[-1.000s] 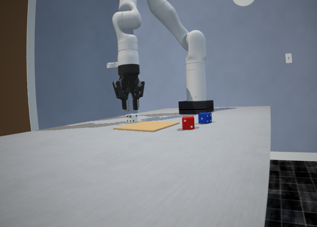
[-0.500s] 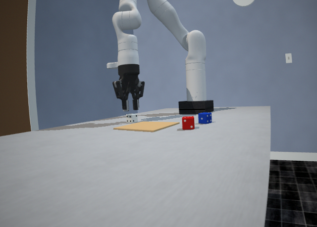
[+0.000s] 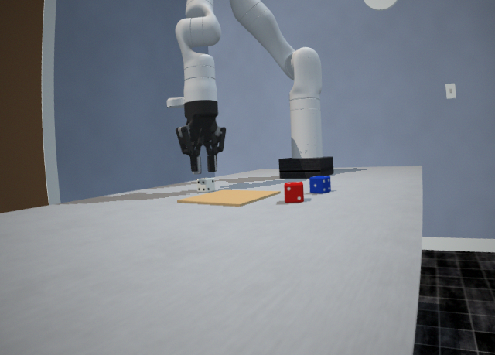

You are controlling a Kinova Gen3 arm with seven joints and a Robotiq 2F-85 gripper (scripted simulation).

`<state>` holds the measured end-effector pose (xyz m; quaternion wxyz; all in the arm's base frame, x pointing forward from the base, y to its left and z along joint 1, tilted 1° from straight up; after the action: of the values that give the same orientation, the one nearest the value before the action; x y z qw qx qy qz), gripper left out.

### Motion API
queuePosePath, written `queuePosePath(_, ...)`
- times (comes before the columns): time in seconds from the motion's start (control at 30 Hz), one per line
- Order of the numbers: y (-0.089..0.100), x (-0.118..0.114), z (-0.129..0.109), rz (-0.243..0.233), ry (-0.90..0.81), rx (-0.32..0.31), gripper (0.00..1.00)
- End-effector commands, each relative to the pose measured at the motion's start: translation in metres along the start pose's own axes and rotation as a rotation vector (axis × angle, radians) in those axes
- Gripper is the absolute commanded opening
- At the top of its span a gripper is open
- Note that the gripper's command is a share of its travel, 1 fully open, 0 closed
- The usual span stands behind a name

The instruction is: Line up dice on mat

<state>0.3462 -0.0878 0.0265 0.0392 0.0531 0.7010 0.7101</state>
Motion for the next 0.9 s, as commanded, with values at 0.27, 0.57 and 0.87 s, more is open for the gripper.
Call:
queuePosePath(0.27, -0.0014, 0.0005, 0.0029, -0.002, 0.002, -0.005, 0.46)
queuePosePath(0.57, -0.0014, 0.0004, 0.0029, -0.002, 0.002, -0.005, 0.46)
queuePosePath(0.87, -0.0014, 0.0004, 0.0029, -0.002, 0.002, -0.005, 0.46)
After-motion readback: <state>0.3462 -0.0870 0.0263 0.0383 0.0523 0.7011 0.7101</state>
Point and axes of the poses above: the point where the finger pads meet when closed, its own y axis back along the fingers, its own x axis across the jaws, z = x × y, the point moved 3 cm from there along y, back along the fingers, and after that the axes turned 6 degrees about -y, right-handed, at the moved point
